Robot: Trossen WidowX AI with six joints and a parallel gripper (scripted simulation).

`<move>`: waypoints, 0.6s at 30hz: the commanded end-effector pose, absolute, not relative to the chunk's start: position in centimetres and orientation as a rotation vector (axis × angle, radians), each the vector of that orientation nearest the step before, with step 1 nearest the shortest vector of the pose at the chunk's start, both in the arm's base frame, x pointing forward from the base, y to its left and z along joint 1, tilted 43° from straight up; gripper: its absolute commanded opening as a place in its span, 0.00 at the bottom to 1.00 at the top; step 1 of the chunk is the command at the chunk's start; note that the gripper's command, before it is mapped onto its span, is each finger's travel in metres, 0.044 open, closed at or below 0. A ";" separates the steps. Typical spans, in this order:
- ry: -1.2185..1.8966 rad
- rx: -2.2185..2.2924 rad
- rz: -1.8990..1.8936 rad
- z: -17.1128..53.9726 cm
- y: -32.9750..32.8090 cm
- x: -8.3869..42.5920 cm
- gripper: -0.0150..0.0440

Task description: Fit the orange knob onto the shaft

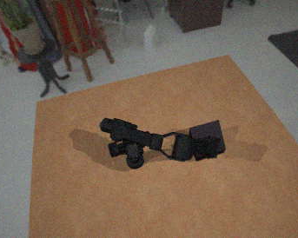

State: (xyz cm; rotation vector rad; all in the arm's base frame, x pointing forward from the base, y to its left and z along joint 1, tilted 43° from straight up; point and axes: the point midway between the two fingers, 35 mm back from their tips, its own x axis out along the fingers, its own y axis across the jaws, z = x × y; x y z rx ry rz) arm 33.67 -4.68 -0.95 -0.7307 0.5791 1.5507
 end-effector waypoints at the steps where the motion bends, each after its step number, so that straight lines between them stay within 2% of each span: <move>1: 0.574 -0.743 1.548 -0.6 -4.9 33.8 0.25; 18: 0.574 -0.743 1.548 -1.1 -4.7 33.9 0.25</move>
